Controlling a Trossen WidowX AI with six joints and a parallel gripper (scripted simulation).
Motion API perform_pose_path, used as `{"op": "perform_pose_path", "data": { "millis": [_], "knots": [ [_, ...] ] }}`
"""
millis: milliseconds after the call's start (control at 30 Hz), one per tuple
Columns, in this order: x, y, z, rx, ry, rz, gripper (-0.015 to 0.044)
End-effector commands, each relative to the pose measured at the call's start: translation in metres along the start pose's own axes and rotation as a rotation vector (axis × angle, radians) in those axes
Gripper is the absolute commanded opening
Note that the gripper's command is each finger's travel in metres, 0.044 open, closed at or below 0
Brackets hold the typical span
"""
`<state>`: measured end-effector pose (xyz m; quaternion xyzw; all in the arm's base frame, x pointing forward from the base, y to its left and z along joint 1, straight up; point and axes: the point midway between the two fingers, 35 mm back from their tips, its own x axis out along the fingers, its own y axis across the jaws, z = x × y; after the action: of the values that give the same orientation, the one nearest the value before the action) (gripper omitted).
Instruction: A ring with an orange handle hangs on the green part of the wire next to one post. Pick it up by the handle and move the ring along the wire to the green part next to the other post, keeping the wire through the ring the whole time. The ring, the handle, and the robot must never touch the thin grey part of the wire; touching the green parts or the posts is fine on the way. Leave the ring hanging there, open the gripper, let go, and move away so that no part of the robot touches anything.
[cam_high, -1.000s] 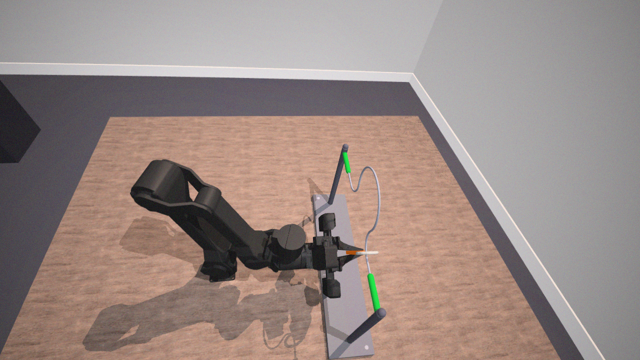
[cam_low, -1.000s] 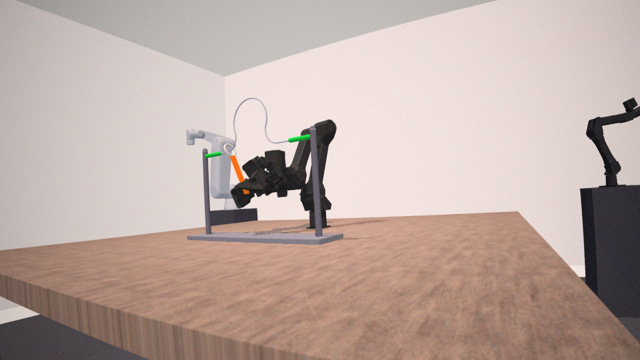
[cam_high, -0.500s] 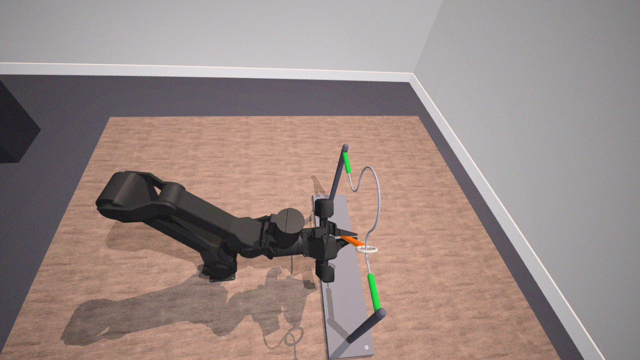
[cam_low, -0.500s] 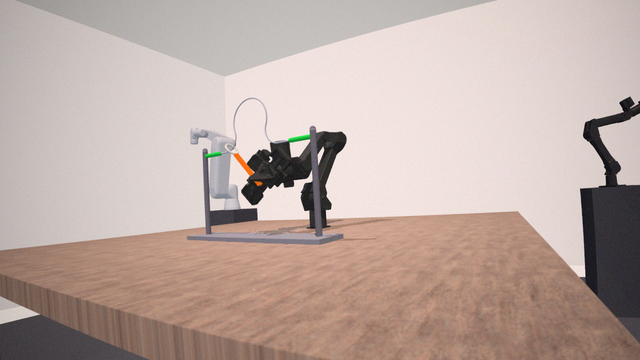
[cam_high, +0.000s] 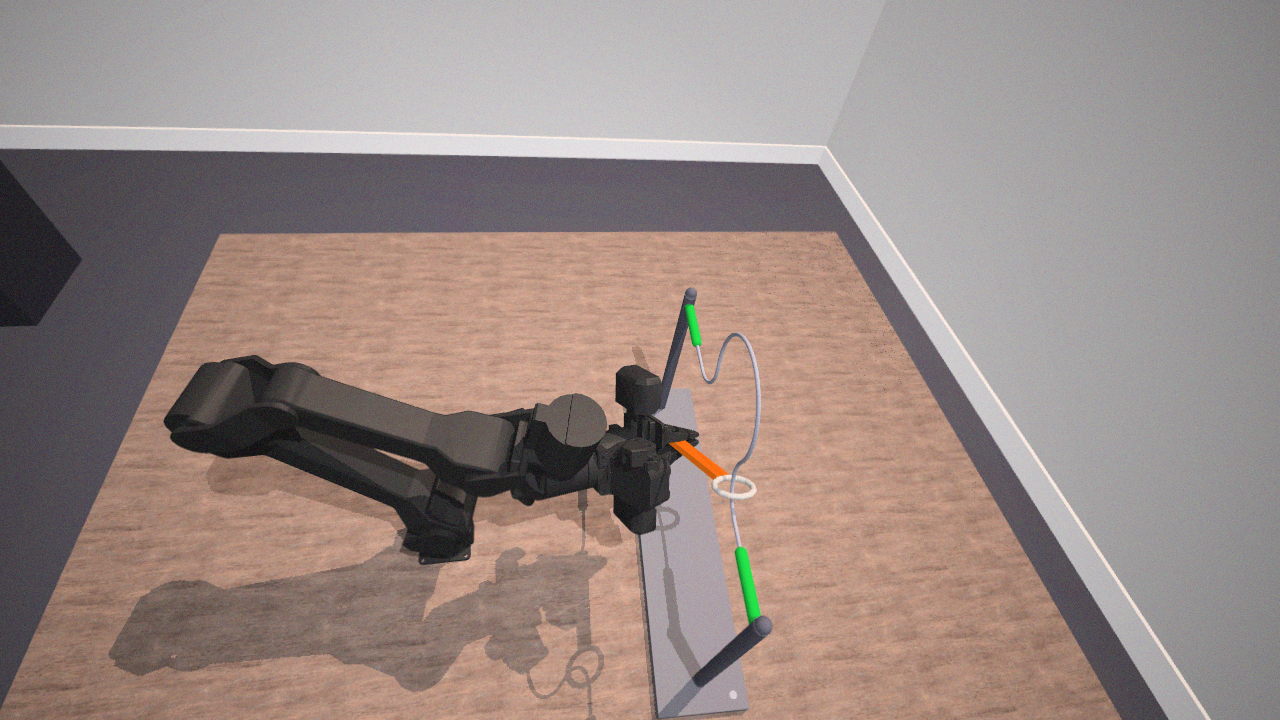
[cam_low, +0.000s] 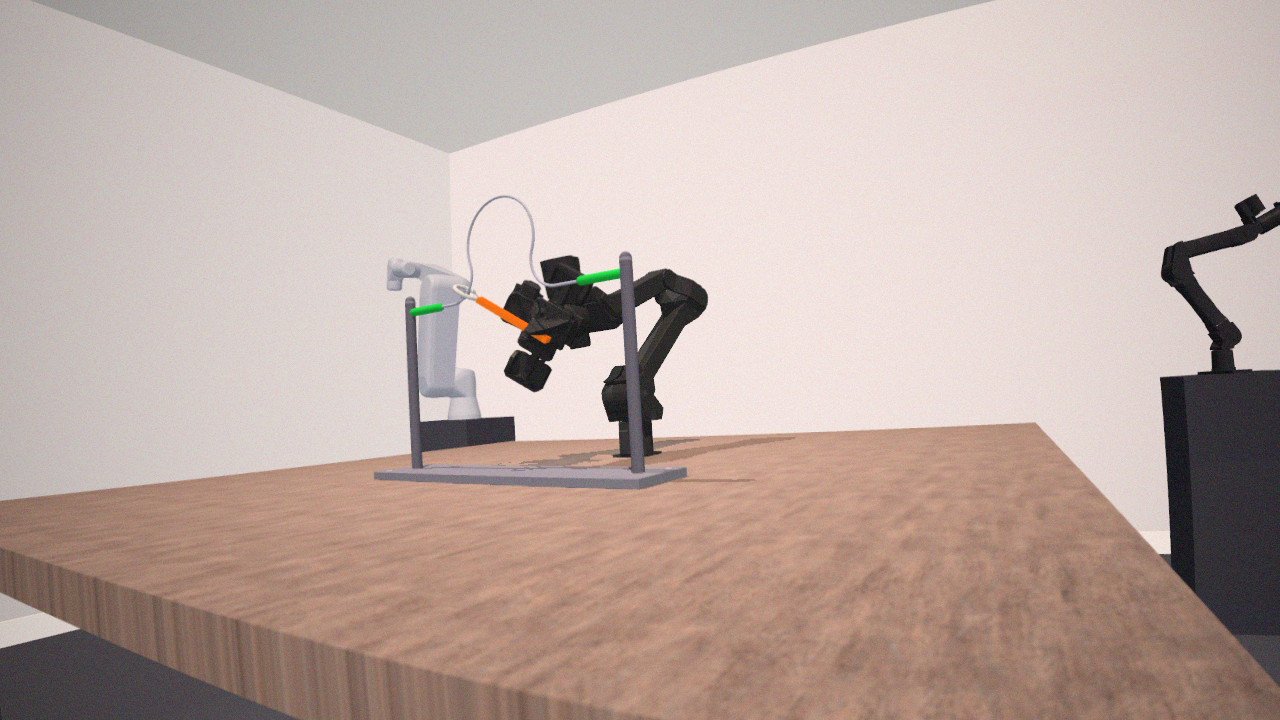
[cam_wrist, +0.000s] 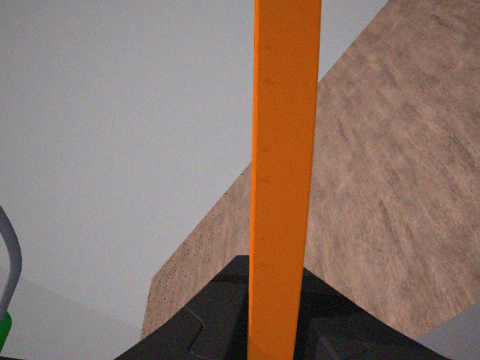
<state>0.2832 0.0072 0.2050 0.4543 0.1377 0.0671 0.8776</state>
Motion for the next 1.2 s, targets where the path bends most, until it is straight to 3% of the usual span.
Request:
{"op": "perform_pose_path", "data": {
  "millis": [0, 400, 1167],
  "knots": [
    [-0.009, 0.017, 0.002, 0.086, 0.057, 0.040, -0.0150],
    [-0.030, 0.050, 0.010, 0.303, 0.211, 0.155, -0.0150],
    [-0.041, 0.101, 0.040, 0.657, 0.204, 0.331, -0.0150]
  ]
}}
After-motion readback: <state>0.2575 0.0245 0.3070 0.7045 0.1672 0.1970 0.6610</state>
